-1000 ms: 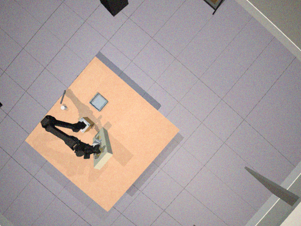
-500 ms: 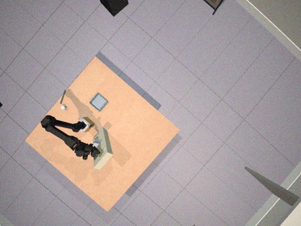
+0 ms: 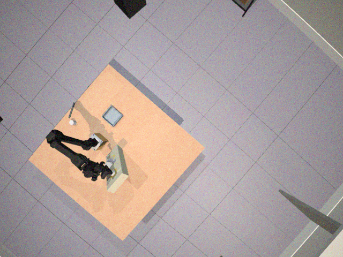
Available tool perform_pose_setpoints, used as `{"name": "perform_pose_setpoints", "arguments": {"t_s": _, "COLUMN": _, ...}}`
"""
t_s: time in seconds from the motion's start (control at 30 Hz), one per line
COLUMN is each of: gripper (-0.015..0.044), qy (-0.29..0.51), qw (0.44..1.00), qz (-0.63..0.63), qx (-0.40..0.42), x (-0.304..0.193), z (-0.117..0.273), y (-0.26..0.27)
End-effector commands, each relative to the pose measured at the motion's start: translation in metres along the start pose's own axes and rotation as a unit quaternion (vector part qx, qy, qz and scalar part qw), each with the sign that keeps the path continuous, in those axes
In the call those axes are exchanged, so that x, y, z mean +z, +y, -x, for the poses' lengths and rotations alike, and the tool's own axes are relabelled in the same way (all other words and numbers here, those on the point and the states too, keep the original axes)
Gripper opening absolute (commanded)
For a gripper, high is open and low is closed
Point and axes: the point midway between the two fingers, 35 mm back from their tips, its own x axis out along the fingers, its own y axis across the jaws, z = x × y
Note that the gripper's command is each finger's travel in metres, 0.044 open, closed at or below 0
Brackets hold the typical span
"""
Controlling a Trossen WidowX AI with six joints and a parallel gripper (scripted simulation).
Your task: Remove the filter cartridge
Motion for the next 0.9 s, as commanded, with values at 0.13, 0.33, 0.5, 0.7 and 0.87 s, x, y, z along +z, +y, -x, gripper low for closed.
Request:
{"name": "perform_pose_setpoints", "arguments": {"t_s": 0.13, "gripper": 0.0000, "qy": 0.003, "qw": 1.000, "qz": 0.009, "qx": 0.004, "x": -0.001, "z": 0.037, "y": 0.001}}
{"name": "perform_pose_setpoints", "arguments": {"t_s": 0.33, "gripper": 0.0000, "qy": 0.003, "qw": 1.000, "qz": 0.013, "qx": 0.003, "x": -0.001, "z": 0.054, "y": -0.001}}
{"name": "perform_pose_setpoints", "arguments": {"t_s": 0.5, "gripper": 0.0000, "qy": 0.003, "qw": 1.000, "qz": 0.013, "qx": 0.003, "x": -0.004, "z": 0.053, "y": -0.009}}
{"name": "perform_pose_setpoints", "arguments": {"t_s": 0.7, "gripper": 0.0000, "qy": 0.003, "qw": 1.000, "qz": 0.013, "qx": 0.003, "x": -0.009, "z": 0.052, "y": -0.030}}
{"name": "perform_pose_setpoints", "arguments": {"t_s": 0.87, "gripper": 0.0000, "qy": 0.003, "qw": 1.000, "qz": 0.013, "qx": 0.003, "x": -0.013, "z": 0.049, "y": -0.047}}
